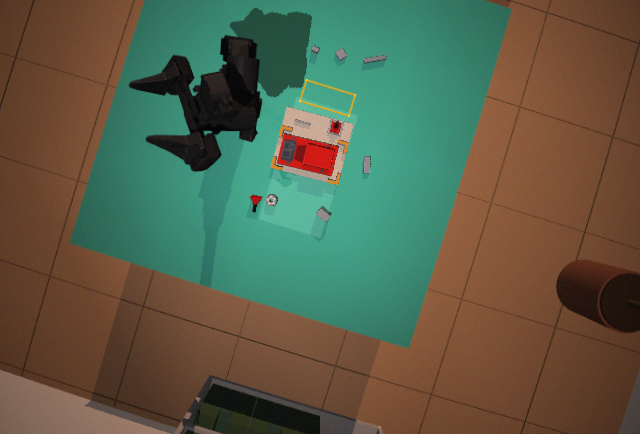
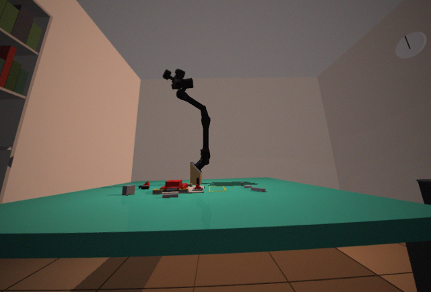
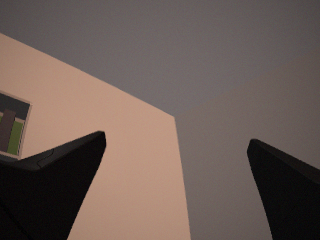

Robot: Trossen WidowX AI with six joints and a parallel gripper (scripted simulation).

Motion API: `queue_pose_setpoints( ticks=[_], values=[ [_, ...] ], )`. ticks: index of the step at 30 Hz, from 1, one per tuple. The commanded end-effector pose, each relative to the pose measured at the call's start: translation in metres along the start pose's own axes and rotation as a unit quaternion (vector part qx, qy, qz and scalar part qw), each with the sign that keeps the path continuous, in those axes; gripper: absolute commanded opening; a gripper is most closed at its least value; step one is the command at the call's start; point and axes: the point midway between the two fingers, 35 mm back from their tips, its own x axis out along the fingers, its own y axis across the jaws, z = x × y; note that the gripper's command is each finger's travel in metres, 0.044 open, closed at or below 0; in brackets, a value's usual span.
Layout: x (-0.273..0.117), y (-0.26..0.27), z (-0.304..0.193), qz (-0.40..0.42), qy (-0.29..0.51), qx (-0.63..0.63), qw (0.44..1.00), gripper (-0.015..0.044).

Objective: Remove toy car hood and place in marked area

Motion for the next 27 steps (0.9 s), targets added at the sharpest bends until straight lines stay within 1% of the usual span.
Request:
queue_pose_setpoints(
  ticks=[1, 7, 13, 20, 27],
  values=[
    [-0.022, 0.040, -0.001, 0.076, -0.017, -0.042, 0.996, 0.0440],
    [-0.059, 0.092, -0.005, 0.182, -0.039, -0.097, 0.978, 0.0440],
    [-0.106, 0.139, -0.017, 0.290, -0.055, -0.147, 0.944, 0.0440],
    [-0.171, 0.182, -0.037, 0.412, -0.064, -0.193, 0.888, 0.0440],
    [-0.241, 0.210, -0.063, 0.520, -0.059, -0.229, 0.821, 0.0440]
  ],
)
